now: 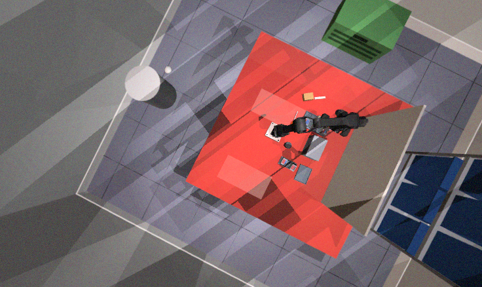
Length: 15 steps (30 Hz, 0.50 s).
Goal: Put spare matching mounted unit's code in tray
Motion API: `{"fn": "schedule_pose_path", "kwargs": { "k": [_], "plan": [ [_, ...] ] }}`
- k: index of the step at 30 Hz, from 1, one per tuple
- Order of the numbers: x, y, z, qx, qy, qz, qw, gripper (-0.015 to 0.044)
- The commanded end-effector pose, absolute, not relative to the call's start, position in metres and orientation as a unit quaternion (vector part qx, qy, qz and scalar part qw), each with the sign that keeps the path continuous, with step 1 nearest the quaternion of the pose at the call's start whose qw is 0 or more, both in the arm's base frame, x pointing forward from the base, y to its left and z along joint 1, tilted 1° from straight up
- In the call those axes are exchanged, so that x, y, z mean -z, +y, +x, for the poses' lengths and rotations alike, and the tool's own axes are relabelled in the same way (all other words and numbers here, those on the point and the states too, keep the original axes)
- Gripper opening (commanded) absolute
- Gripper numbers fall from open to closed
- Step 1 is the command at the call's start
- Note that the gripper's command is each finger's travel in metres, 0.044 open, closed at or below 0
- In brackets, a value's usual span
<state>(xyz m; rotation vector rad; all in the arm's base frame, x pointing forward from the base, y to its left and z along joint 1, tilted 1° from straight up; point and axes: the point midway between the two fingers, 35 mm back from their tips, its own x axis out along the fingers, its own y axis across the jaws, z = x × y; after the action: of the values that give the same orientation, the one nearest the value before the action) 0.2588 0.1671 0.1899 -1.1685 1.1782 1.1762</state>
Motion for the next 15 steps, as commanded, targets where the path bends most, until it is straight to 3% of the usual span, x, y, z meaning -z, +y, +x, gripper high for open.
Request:
{"fn": "schedule_pose_path", "kwargs": {
  "k": [1, 15],
  "plan": [
    [-0.191, 0.151, 0.275, -0.490, 0.494, -0.487, 0.528, 0.0000],
    [-0.189, 0.085, 0.315, -0.477, 0.509, -0.473, 0.537, 0.0000]
  ]
}}
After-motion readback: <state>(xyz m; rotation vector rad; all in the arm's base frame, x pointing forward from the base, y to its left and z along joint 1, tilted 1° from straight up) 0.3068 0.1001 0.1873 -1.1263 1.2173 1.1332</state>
